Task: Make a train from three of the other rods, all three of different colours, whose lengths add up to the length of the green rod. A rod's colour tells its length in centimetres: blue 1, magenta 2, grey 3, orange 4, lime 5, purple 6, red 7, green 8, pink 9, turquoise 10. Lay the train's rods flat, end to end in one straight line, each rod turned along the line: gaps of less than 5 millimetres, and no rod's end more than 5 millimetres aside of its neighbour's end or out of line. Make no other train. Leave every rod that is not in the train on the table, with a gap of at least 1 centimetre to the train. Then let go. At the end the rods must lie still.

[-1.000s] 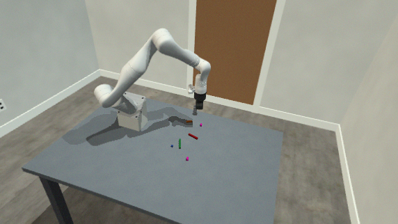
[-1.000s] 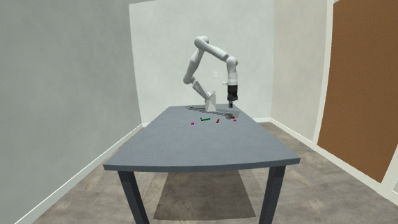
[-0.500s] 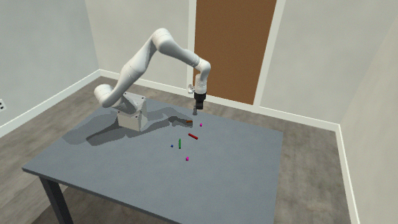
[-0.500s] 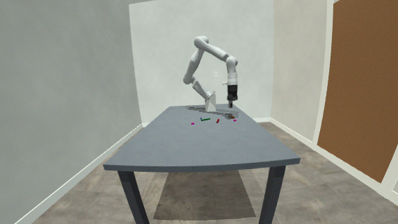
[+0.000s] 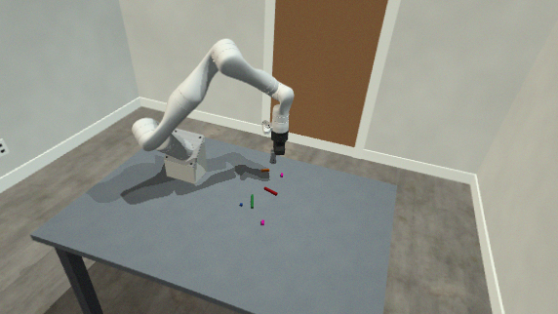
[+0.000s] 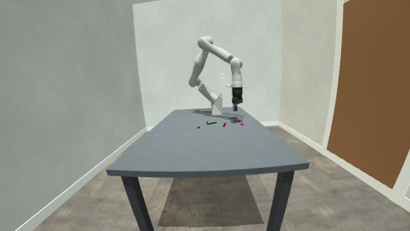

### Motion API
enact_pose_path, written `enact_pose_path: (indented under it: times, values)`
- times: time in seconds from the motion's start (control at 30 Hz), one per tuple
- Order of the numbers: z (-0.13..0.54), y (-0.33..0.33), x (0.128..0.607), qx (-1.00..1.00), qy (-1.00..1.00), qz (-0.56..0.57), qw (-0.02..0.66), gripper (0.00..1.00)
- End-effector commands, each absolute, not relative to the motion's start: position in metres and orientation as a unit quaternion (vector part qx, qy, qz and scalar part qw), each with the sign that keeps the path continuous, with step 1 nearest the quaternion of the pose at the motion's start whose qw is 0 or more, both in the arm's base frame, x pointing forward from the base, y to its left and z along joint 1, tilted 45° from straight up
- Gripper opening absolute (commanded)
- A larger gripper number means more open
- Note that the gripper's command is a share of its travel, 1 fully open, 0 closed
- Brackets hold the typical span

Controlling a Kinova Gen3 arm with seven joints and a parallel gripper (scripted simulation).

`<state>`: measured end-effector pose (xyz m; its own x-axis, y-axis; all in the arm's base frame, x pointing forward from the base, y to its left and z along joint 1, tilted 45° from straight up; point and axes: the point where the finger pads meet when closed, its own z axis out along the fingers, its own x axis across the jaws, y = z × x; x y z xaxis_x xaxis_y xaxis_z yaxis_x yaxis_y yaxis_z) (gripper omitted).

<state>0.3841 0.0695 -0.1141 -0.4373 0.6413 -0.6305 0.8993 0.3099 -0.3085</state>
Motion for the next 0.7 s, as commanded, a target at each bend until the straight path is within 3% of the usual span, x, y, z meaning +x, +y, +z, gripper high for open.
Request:
enact_pose_path:
  times: [0.0, 0.67]
  values:
    - [-0.108, 0.069, 0.386, 0.49, 0.786, -0.319, 0.198, 0.24]
    - [-0.054, 0.025, 0.393, 0.361, 0.856, -0.335, 0.158, 0.24]
